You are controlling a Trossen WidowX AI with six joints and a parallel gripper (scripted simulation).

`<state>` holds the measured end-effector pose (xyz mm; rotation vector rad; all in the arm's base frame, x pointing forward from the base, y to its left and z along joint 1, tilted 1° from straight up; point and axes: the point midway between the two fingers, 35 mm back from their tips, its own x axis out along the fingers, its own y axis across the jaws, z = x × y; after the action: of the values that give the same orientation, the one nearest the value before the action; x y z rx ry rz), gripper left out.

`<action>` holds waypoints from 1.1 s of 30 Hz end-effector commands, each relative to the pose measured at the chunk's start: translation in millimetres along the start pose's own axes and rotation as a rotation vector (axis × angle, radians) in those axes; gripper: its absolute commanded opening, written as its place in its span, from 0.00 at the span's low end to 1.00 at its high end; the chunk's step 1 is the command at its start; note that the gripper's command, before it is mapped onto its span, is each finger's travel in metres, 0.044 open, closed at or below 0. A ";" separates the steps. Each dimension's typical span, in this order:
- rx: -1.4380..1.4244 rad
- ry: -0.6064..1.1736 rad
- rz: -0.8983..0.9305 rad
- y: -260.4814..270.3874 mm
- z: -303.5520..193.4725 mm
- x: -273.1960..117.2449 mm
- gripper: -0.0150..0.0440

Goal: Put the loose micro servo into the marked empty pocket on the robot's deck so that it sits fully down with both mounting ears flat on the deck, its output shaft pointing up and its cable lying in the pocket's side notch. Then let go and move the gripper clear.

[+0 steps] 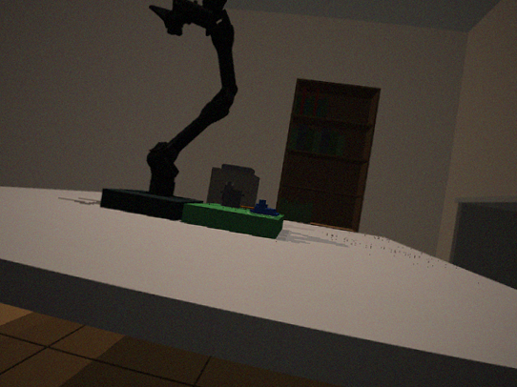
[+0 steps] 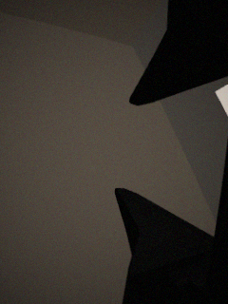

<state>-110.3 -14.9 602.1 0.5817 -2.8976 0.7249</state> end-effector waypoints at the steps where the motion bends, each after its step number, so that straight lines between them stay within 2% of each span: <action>1: 0.003 -0.003 -0.003 -0.5 0.8 0.6 0.98; 2: 0.009 -0.010 -0.009 -1.6 2.4 1.7 1.00; 9: 0.112 -0.112 -0.101 -18.9 25.5 14.2 1.00; 19: 0.284 -0.370 -0.254 -62.9 83.0 27.4 1.00; 33: 0.466 -0.799 -0.397 -130.4 170.0 -1.9 1.00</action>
<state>-74.4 -182.2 523.7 1.6733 -3.0149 1.3228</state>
